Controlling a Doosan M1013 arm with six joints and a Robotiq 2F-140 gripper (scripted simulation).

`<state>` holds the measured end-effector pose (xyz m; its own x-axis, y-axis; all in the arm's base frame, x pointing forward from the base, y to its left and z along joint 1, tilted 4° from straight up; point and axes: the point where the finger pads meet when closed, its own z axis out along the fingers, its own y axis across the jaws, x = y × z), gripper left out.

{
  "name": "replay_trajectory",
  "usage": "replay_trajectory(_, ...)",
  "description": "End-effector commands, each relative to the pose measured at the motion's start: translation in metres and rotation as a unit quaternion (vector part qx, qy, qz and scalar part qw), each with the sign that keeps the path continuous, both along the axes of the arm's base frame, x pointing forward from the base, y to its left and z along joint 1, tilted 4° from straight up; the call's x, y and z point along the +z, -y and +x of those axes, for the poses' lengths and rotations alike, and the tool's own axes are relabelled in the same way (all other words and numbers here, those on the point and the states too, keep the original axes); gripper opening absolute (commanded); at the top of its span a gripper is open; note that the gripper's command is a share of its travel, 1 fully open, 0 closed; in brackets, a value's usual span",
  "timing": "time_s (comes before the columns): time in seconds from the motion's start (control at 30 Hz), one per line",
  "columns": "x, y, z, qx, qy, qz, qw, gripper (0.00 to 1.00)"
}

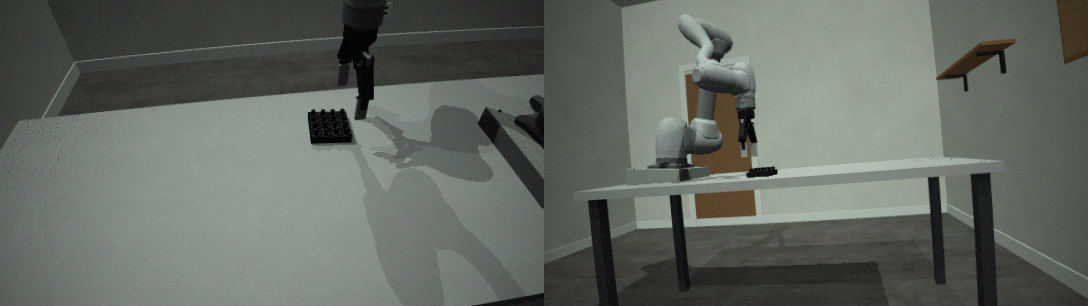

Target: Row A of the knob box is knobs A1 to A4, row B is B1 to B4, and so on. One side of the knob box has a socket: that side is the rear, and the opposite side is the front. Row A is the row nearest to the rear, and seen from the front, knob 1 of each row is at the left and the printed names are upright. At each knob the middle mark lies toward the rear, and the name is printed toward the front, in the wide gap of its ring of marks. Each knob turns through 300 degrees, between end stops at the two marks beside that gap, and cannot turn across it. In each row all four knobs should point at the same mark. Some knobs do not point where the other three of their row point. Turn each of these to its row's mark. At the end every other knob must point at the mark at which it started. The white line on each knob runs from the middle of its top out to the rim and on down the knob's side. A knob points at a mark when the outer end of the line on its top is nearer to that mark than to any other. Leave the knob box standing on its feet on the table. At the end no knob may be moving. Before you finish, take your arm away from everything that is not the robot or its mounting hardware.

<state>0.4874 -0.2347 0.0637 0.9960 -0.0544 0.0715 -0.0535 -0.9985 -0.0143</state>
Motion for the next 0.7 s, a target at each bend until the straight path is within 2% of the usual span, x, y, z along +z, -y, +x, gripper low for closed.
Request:
replay_trajectory(0.0, 0.000, 0.000, -0.001, 0.000, 0.000, 0.000, 1.000, 1.00)
replay_trajectory(0.67, -0.002, -0.006, -0.028, 0.000, -0.002, 0.000, 1.000, 1.00)
